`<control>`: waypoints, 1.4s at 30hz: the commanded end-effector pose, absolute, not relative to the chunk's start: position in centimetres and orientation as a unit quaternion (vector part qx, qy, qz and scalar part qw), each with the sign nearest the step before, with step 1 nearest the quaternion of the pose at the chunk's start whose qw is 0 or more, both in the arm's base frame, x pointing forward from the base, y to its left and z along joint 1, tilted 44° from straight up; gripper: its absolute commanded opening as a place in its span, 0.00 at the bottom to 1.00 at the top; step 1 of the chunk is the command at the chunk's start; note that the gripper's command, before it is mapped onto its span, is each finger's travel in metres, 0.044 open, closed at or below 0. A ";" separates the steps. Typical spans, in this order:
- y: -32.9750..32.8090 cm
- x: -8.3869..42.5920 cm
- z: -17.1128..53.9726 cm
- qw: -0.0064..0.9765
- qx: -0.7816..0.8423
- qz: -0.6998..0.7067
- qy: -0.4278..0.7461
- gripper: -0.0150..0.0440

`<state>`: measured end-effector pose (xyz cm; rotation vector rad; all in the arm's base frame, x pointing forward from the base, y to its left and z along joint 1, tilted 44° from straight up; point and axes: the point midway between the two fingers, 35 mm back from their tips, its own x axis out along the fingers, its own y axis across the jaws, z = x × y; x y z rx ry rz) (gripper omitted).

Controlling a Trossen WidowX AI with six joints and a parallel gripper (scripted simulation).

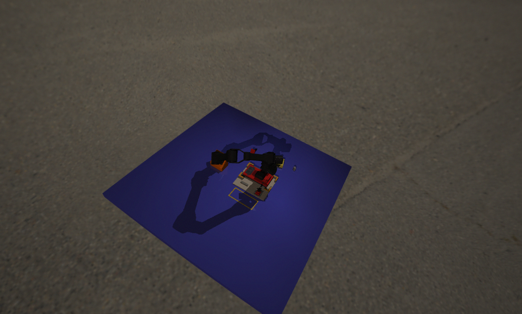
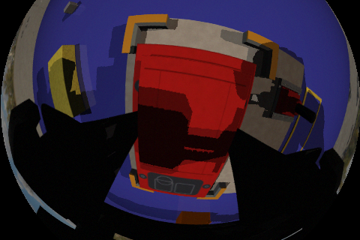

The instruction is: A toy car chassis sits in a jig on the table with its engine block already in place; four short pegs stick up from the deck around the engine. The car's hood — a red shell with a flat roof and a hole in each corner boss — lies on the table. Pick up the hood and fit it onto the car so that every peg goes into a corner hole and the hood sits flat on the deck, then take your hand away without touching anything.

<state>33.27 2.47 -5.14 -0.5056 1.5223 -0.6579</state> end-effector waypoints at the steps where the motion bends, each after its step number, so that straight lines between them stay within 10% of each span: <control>1: 2.5 33.3 -5.1 0.647 -0.222 -0.289 0.669 0.48; 13: 2.5 33.3 -5.1 0.647 -0.222 -0.289 0.669 1.00; 42: 7.4 33.7 0.1 0.645 -0.225 -0.292 0.669 1.00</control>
